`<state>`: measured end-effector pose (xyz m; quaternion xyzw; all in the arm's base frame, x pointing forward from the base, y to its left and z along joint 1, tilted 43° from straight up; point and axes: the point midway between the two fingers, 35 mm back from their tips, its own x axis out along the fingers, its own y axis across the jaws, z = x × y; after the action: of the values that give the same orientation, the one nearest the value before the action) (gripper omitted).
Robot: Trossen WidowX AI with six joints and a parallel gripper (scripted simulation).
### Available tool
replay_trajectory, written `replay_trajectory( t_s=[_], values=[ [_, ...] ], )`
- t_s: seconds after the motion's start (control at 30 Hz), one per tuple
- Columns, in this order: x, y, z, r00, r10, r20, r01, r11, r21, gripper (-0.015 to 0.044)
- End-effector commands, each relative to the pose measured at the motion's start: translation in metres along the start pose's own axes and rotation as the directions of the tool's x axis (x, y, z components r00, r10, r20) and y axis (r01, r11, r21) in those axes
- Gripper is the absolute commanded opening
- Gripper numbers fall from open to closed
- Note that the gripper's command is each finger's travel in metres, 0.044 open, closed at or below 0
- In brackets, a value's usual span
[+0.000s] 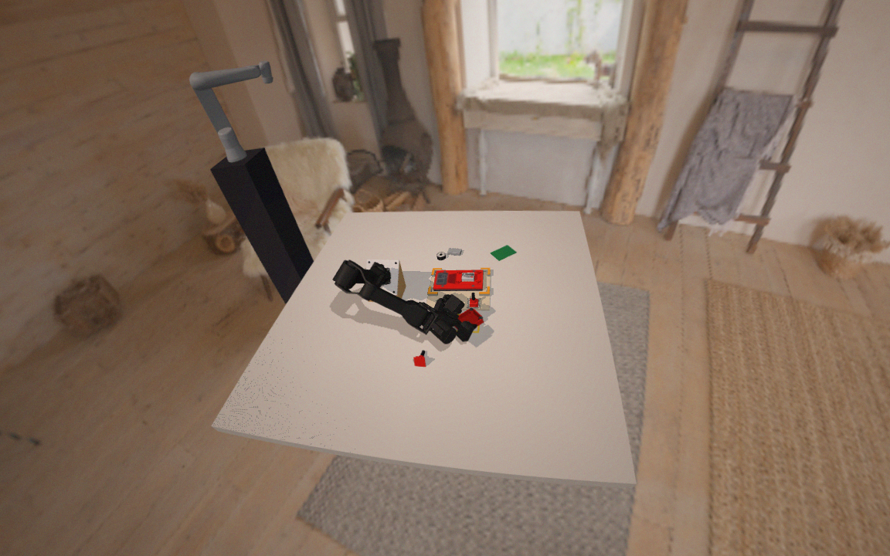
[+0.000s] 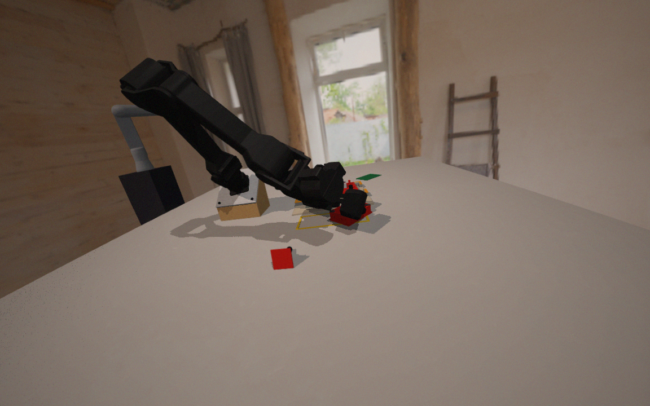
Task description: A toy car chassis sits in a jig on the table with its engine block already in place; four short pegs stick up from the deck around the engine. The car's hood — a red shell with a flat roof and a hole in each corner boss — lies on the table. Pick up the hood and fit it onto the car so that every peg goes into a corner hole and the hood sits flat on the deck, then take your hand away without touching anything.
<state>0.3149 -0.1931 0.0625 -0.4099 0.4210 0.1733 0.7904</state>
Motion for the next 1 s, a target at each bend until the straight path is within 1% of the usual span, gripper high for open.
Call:
replay_trajectory(
  t_s=[0.0, 0.4, 0.53, 0.83, 0.97],
  values=[
    [0.0015, 0.0004, -0.0019, 1.0, 0.001, 0.003, -0.001, 1.0, -0.002, 0.044],
    [0.0049, 0.0006, -0.0069, 1.0, 0.001, 0.003, -0.001, 1.0, -0.002, 0.044],
    [0.0037, 0.0001, -0.0053, 1.0, 0.0, 0.0, 0.0, 1.0, 0.0, 0.0335],
    [0.0037, 0.0001, -0.0053, 1.0, 0.0, 0.0, 0.0, 1.0, 0.0, 0.0275],
    [-0.0013, -0.0008, 0.0028, 1.0, 0.001, 0.0, -0.001, 1.0, 0.0, 0.017]
  ],
)
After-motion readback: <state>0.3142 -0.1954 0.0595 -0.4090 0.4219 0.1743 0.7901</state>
